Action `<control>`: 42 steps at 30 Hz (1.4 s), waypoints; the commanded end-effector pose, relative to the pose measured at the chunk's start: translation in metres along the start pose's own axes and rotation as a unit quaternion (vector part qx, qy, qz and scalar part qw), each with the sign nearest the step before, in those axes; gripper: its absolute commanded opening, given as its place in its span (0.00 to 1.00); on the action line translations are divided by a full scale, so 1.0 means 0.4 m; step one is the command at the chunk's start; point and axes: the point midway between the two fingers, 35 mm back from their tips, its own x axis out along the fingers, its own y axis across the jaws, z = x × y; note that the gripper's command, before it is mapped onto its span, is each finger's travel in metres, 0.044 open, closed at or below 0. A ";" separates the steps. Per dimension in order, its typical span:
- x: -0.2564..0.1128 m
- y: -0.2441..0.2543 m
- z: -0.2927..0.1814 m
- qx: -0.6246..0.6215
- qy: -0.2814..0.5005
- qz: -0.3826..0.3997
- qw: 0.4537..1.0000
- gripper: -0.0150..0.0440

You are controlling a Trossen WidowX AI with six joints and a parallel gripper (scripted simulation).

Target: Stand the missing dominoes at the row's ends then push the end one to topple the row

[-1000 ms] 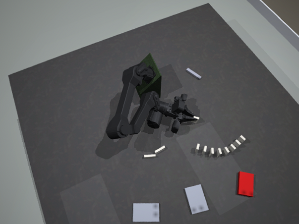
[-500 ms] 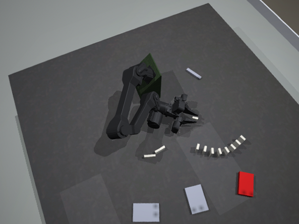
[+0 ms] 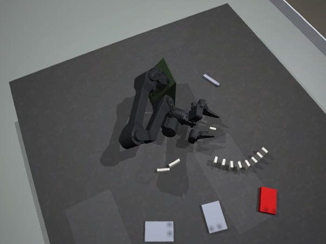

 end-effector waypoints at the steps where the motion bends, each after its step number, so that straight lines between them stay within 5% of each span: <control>1: -0.011 0.003 0.051 0.013 0.002 0.001 1.000 1.00; 13: 0.072 -0.051 0.000 0.243 0.080 0.004 0.967 1.00; 24: 0.193 -0.069 0.003 0.496 0.254 -0.031 0.830 1.00; 33: 0.183 -0.080 0.086 0.602 0.422 -0.224 0.640 1.00; 42: 0.054 0.000 0.156 0.534 0.462 -0.464 0.535 1.00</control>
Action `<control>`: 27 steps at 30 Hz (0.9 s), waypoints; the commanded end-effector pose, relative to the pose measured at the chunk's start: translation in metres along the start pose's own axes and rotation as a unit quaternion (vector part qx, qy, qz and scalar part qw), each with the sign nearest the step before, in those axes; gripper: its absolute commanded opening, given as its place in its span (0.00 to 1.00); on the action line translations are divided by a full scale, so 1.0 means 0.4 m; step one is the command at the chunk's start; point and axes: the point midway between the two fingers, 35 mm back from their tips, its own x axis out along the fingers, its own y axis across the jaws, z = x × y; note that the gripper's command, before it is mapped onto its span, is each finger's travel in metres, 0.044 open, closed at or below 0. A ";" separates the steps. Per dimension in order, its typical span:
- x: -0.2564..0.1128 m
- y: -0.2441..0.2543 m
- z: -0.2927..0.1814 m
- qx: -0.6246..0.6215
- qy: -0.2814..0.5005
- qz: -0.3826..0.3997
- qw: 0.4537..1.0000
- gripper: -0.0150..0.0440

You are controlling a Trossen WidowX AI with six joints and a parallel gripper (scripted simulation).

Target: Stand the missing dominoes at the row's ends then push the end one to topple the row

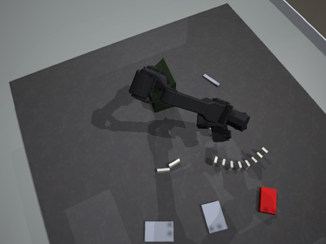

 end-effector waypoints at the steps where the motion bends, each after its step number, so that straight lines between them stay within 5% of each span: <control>1: -0.065 -0.053 -0.041 0.065 -0.087 -0.122 0.987 1.00; 10: -0.063 -0.055 -0.041 0.067 -0.090 -0.125 0.986 1.00; 17: 0.084 -0.097 -0.012 0.067 -0.091 -0.126 0.986 1.00; 27: 0.106 -0.104 -0.012 0.067 -0.091 -0.126 0.986 1.00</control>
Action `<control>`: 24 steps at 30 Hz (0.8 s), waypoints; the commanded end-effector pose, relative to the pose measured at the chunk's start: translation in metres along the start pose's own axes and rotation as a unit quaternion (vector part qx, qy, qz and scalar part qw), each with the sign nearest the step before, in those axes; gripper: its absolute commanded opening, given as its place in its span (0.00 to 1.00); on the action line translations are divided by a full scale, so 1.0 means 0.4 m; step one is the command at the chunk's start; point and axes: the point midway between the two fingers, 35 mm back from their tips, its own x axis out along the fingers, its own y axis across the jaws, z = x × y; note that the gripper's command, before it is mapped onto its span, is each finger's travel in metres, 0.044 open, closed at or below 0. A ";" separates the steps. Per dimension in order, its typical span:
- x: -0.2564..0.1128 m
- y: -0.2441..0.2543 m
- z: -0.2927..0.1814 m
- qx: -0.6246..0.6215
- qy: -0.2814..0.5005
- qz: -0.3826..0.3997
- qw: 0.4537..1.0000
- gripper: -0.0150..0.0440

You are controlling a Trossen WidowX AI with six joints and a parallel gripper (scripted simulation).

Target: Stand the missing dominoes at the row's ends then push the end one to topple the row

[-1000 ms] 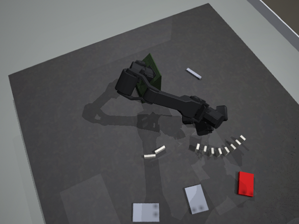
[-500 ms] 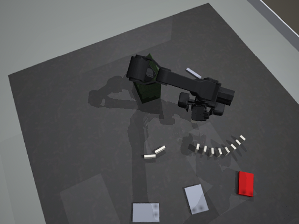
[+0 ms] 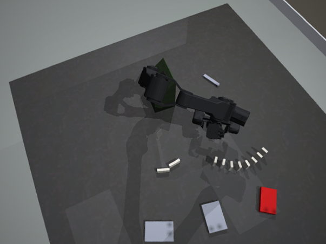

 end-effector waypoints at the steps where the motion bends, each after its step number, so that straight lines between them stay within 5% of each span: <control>1: 0.021 -0.009 -0.004 -0.005 0.001 -0.006 1.000 1.00; 6: 0.036 -0.010 -0.004 -0.005 0.000 -0.007 1.000 1.00; 18: 0.036 -0.010 -0.004 -0.005 0.000 -0.007 1.000 0.47; 24: 0.036 -0.010 -0.004 -0.005 0.000 -0.007 1.000 0.44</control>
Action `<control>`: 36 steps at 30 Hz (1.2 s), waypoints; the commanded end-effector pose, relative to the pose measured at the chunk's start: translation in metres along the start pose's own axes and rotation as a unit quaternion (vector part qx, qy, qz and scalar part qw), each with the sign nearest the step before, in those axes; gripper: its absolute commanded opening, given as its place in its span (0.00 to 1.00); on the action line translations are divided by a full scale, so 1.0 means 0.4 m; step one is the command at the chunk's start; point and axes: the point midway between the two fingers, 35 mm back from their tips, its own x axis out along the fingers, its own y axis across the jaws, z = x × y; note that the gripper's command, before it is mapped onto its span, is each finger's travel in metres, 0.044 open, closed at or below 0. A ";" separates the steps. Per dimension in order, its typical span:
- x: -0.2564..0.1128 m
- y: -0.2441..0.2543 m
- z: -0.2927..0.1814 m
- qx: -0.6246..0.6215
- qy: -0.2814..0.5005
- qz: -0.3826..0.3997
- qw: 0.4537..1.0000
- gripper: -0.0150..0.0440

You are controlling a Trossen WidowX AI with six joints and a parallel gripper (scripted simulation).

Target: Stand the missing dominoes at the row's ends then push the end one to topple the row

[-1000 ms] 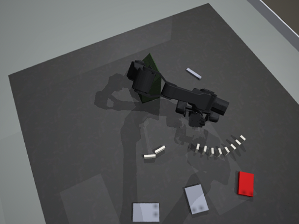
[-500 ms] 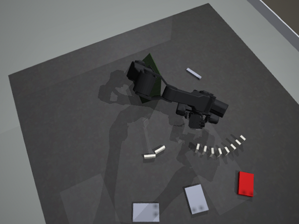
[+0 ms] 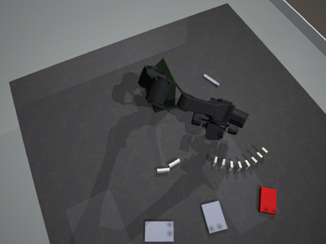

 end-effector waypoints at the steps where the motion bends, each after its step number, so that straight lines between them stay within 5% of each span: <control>1: 0.002 -0.002 0.000 -0.003 -0.001 -0.001 1.000 0.44; 6: -0.022 0.010 0.002 -0.001 -0.004 0.014 1.000 0.44; 18: -0.333 0.005 -0.002 -0.001 0.002 0.003 1.000 0.44; 24: -0.340 0.004 0.000 -0.007 0.002 0.002 1.000 0.44; 30: -0.347 0.023 0.089 -0.223 0.002 0.005 0.975 0.44; 36: -0.348 0.031 0.196 -0.453 -0.001 0.005 0.891 0.44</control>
